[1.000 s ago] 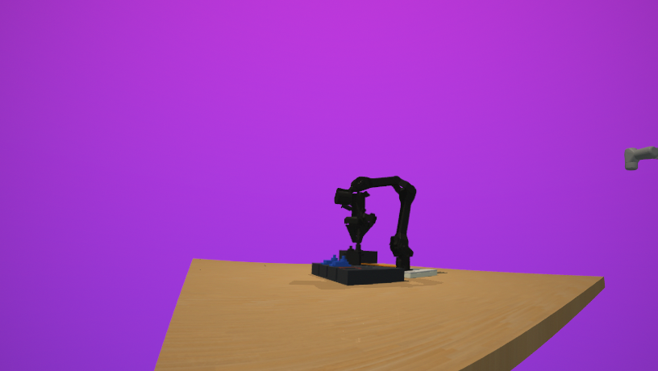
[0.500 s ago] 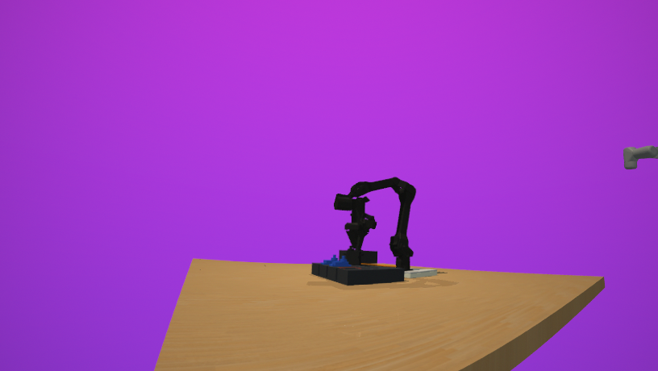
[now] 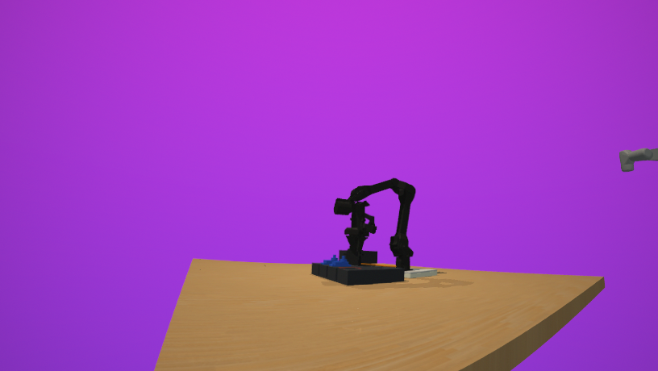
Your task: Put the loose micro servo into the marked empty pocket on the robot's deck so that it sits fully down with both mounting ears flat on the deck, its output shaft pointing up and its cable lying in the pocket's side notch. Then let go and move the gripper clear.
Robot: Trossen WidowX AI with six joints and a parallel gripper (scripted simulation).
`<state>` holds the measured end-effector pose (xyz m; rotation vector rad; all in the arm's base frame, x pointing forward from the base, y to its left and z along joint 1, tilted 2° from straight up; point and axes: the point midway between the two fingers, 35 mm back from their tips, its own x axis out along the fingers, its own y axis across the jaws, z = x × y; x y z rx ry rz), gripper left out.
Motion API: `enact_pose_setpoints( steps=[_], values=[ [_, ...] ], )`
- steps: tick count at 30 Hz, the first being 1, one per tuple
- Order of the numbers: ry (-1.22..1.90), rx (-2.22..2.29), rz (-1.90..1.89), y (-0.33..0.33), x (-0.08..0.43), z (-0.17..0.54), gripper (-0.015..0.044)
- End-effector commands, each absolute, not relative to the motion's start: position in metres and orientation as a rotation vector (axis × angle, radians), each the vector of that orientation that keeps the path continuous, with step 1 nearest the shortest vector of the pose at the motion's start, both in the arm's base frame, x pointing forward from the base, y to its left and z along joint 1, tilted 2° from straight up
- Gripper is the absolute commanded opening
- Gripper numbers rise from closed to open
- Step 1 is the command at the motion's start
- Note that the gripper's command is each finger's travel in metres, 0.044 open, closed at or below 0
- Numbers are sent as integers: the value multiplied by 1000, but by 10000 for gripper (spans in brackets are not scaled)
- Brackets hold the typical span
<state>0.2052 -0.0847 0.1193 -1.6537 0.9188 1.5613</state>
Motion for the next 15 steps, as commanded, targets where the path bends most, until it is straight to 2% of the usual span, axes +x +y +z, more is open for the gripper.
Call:
enact_pose_setpoints(
  steps=[1, 10, 15],
  values=[
    [913, -1654, 1565, -84, 205, 117, 361],
    [913, -1654, 1565, -84, 205, 117, 125],
    [913, -1654, 1565, -84, 205, 117, 92]
  ],
)
